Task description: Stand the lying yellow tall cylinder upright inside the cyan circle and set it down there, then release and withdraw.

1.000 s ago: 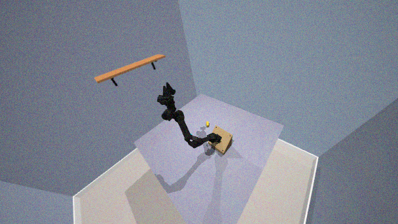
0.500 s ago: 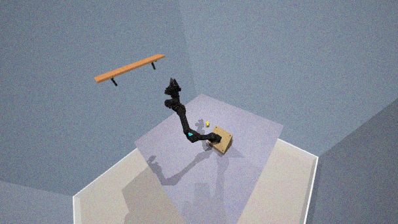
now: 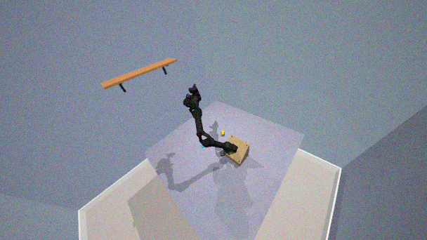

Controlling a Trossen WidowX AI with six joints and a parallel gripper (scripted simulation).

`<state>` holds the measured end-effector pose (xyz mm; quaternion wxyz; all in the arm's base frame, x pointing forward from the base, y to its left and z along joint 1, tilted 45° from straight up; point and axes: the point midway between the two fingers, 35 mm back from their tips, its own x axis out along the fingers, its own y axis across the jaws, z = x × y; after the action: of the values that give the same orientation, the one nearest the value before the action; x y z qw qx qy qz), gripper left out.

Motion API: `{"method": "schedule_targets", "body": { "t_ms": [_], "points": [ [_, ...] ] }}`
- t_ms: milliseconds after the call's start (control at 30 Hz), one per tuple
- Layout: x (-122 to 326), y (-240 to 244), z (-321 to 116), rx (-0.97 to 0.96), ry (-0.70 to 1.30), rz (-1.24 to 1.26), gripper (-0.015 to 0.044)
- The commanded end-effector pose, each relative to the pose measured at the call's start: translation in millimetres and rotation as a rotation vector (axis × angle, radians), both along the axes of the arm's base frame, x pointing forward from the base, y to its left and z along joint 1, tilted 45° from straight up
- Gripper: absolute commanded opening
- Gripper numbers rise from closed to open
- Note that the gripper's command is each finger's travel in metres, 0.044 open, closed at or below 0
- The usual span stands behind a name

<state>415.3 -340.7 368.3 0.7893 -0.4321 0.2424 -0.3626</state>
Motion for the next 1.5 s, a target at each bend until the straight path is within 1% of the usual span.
{"method": "schedule_targets", "body": {
  "t_ms": [0,400,833,1167,1467],
  "points": [
    [10.9,-1.5,-41.6,0.116,0.053,0.041,0.0309],
    [24.9,11.1,-159.3,0.478,0.202,0.116,0.0309],
    [10.1,46.9,-273.5,0.913,0.348,0.108,0.0309],
    [-17.2,86.3,-343.1,1.263,0.451,0.029,0.0309],
    [-48.3,126.7,-388.6,1.579,0.537,-0.100,0.0309]
  ]
}}
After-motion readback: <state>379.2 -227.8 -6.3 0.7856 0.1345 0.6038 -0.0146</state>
